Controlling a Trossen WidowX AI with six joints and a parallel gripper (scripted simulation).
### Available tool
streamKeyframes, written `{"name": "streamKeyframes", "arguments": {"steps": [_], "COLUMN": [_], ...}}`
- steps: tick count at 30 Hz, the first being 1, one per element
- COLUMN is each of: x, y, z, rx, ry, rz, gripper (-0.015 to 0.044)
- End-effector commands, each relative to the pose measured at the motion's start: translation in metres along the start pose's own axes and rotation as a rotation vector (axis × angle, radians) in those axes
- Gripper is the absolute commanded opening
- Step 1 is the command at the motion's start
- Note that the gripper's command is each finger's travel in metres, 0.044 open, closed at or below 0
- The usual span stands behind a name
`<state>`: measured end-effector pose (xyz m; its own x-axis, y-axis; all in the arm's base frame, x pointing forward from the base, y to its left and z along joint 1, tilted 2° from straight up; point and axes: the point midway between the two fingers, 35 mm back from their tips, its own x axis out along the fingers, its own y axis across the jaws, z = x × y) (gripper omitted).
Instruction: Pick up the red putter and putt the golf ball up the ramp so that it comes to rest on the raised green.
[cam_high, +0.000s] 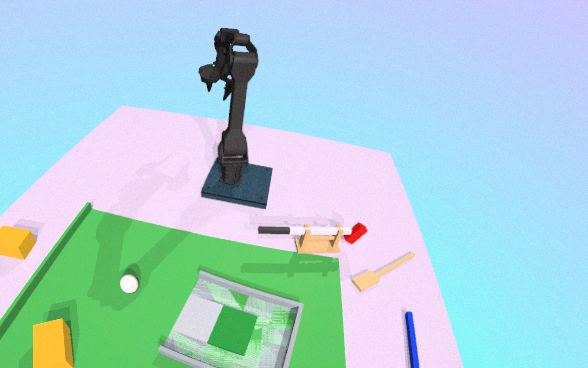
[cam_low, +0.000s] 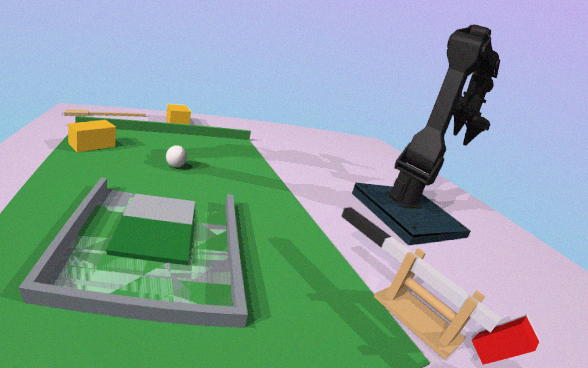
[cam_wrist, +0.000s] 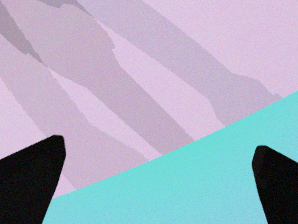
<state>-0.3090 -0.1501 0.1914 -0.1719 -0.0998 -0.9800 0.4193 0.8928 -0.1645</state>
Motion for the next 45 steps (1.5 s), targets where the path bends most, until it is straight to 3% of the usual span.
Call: {"name": "streamKeyframes", "arguments": {"steps": [1,11,20,34,45], "x": [0.000,0.003,-0.003,-0.021,-0.043], "y": [-0.002,-0.058,-0.047,0.085,0.245], "z": [0.002,0.149,0.294,0.463,0.509], "rx": [-0.005,-0.291,-0.577,-1.071,-1.448], "ry": [-0.002,-0.117,-0.231,-0.346,-0.425], "rz": [-0.001,-0.043,-0.052,0.000,0.071], "gripper": [0.0426,0.0440,0.0440,0.0440,0.0440]}}
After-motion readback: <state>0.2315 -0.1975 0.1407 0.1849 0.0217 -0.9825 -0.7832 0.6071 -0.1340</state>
